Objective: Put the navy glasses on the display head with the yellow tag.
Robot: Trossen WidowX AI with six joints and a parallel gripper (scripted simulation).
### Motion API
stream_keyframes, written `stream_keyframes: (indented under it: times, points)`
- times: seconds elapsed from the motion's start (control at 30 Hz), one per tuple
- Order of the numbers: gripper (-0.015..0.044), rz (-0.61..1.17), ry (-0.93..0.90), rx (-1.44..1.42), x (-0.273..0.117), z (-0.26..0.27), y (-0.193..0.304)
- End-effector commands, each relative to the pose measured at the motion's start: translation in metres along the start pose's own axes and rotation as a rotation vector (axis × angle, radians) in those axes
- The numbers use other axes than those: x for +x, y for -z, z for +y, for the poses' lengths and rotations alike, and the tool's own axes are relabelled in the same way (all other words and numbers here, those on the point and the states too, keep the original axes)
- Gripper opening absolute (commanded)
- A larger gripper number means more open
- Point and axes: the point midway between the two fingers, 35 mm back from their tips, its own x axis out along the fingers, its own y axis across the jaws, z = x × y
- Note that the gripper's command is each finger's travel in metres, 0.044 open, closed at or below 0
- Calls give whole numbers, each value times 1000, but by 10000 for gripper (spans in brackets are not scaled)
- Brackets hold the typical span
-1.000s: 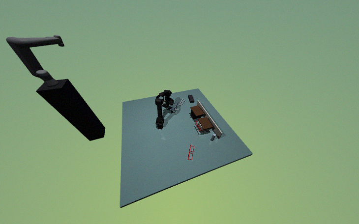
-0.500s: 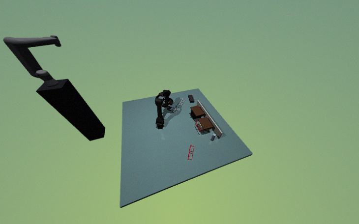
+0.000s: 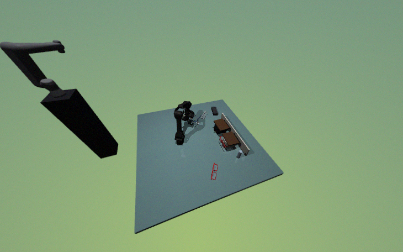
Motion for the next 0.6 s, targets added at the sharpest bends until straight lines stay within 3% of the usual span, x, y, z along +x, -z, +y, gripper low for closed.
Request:
stream_keyframes:
  times: [0.0,0.27,0.57]
  points:
    - [0,3,0,1,0,0,-1]
    - [0,3,0,1,-2,0,-6]
    - [0,3,0,1,-39,2,-9]
